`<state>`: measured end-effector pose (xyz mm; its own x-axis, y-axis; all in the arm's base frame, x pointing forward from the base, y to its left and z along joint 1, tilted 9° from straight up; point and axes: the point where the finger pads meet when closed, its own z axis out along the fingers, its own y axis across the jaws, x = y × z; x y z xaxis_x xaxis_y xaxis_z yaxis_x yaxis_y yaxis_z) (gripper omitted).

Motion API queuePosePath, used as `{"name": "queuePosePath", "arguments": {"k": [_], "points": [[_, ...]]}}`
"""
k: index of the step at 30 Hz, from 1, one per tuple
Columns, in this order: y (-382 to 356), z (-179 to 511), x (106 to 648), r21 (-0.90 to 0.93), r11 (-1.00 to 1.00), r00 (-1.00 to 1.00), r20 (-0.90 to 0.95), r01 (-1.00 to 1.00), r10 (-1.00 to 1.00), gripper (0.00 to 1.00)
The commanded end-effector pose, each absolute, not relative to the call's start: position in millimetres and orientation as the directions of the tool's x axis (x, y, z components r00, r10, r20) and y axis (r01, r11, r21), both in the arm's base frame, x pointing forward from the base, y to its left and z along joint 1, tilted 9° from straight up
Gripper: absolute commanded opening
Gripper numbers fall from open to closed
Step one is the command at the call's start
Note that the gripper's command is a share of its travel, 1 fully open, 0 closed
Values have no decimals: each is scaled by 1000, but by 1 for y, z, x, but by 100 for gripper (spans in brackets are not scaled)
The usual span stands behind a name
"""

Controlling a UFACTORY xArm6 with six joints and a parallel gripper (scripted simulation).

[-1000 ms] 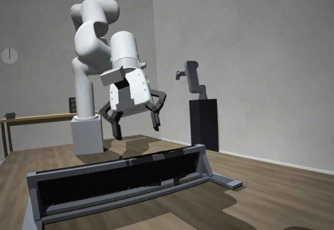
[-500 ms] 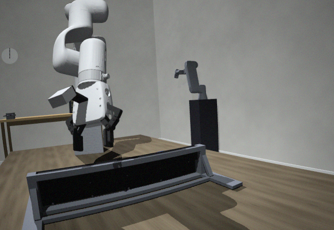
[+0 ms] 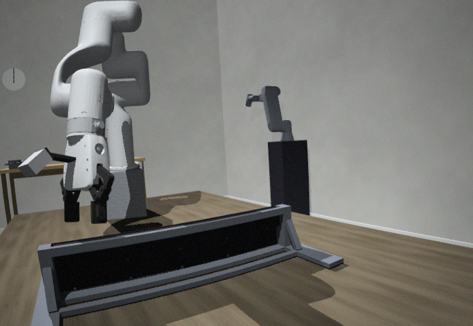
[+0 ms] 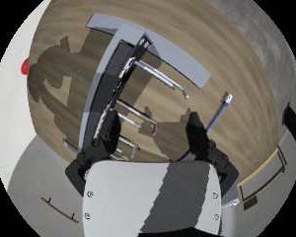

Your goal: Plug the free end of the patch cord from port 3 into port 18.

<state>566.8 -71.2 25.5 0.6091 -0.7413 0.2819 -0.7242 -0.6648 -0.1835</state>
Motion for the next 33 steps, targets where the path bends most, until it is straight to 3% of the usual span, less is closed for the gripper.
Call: {"name": "queuePosePath", "arguments": {"k": [1,20,33], "points": [[-102,16,540,-177,-607,568,226,-775,-792,100],[-169,-17,441,-137,-391,385,69,-910,-920,100],[-171,-18,438,-136,-384,379,64,-913,-923,100]]}}
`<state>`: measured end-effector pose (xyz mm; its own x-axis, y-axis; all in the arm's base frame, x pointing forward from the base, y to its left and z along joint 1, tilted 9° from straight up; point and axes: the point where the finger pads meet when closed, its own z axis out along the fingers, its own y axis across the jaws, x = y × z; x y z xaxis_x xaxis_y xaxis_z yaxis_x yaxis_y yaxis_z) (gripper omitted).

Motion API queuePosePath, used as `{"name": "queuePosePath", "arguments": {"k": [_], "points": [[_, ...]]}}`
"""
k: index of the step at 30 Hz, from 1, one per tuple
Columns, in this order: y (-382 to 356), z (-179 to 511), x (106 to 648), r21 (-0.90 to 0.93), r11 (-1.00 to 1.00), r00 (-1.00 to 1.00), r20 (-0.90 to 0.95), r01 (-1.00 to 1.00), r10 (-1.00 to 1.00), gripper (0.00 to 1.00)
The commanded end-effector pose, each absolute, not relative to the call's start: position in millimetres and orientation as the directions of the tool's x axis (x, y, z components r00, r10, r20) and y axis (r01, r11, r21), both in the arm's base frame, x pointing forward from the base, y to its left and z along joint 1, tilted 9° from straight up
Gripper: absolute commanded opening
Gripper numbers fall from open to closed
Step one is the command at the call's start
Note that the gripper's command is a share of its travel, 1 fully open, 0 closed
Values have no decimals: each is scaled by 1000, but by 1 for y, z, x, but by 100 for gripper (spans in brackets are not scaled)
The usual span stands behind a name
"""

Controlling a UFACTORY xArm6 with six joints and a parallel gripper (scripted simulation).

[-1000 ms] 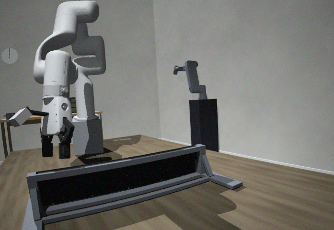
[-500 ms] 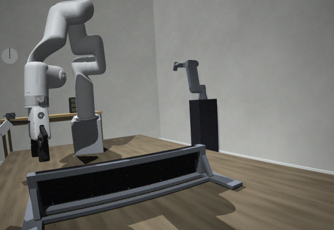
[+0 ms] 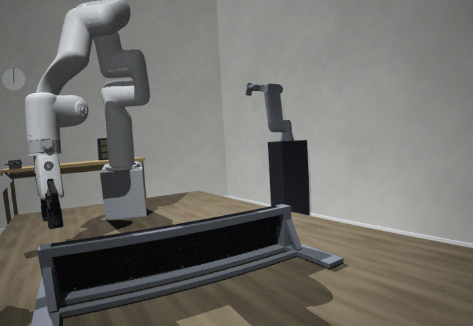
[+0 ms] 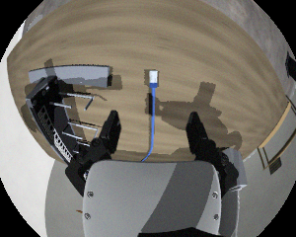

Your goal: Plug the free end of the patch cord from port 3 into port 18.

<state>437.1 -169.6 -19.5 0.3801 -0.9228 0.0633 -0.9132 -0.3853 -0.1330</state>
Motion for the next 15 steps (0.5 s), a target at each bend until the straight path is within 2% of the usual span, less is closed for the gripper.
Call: {"name": "queuePosePath", "arguments": {"k": [1,4,5,15], "points": [[-171,-18,438,-136,-384,379,64,-913,-923,100],[-171,-18,438,-136,-384,379,64,-913,-923,100],[-171,-18,438,-136,-384,379,64,-913,-923,0],[-171,-18,438,-136,-384,379,64,-913,-923,0]]}}
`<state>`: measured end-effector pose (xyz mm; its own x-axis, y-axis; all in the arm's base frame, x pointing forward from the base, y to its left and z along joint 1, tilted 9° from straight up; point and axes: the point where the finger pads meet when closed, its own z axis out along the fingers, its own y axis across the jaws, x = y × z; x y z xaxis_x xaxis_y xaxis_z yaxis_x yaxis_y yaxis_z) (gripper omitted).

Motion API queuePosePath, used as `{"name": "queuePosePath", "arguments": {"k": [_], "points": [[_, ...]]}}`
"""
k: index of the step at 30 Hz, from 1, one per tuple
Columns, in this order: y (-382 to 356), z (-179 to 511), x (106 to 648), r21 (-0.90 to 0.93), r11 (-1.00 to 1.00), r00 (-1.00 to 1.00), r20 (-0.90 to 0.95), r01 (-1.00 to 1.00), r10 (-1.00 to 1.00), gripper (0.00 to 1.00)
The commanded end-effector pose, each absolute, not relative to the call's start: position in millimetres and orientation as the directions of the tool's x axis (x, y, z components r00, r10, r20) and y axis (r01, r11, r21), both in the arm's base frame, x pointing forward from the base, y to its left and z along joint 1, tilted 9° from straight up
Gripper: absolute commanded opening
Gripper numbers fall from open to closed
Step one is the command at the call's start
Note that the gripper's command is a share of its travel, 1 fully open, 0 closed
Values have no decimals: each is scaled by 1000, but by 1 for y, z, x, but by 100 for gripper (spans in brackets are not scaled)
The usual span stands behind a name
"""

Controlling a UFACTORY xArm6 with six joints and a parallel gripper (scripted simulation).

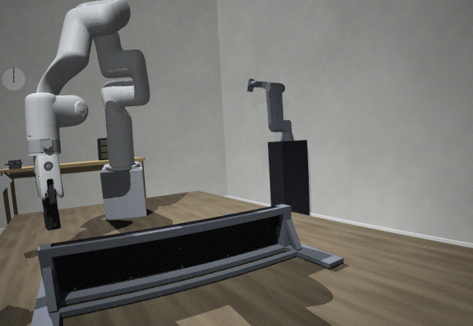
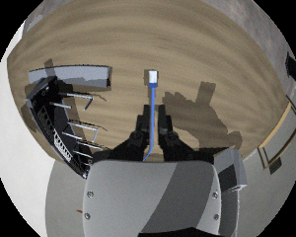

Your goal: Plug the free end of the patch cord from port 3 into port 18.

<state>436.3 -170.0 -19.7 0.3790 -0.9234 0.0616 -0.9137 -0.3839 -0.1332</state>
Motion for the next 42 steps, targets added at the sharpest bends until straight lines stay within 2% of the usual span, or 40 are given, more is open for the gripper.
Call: {"name": "queuePosePath", "arguments": {"k": [1,26,42], "points": [[-171,-18,438,-136,-384,379,64,-913,-923,0],[-167,-19,440,-140,-393,387,70,-909,-920,0],[-57,-17,488,-236,-665,605,282,-708,-745,0]]}}
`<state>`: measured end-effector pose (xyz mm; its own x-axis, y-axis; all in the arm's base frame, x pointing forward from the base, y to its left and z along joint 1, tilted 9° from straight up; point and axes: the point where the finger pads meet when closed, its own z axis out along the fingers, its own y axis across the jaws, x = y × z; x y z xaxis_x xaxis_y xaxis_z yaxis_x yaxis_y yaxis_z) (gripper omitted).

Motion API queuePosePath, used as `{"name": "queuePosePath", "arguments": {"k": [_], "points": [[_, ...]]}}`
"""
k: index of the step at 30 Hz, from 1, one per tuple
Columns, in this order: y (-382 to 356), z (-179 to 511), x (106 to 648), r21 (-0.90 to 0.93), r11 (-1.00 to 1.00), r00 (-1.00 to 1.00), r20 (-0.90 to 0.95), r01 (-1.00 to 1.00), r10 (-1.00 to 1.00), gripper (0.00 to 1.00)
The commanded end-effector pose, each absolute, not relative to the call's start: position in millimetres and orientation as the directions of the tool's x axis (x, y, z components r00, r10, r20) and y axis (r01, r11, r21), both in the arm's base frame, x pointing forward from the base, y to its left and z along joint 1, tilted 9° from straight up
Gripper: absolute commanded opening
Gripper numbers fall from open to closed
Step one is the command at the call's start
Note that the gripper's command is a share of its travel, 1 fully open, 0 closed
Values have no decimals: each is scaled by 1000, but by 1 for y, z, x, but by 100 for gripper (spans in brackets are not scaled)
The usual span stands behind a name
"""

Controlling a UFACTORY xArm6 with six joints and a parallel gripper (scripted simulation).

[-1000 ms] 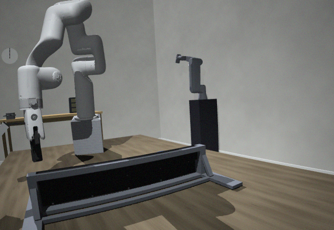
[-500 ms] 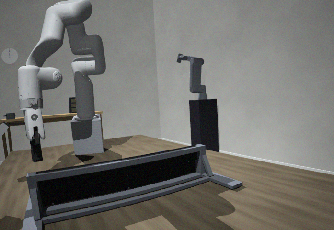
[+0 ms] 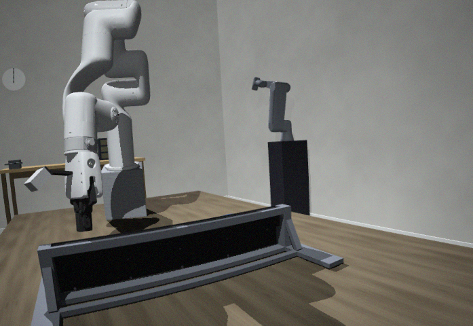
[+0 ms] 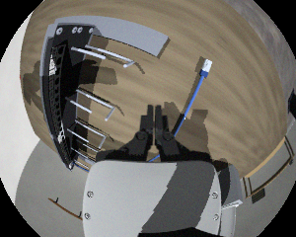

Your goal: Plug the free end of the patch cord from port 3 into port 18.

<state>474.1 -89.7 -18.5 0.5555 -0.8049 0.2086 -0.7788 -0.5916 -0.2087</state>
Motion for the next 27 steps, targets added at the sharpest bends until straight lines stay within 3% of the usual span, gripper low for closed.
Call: {"name": "queuePosePath", "arguments": {"k": [1,27], "points": [[-50,-16,490,-239,-682,616,298,-692,-729,0],[118,24,477,-181,-960,680,678,-215,-280,0]]}}
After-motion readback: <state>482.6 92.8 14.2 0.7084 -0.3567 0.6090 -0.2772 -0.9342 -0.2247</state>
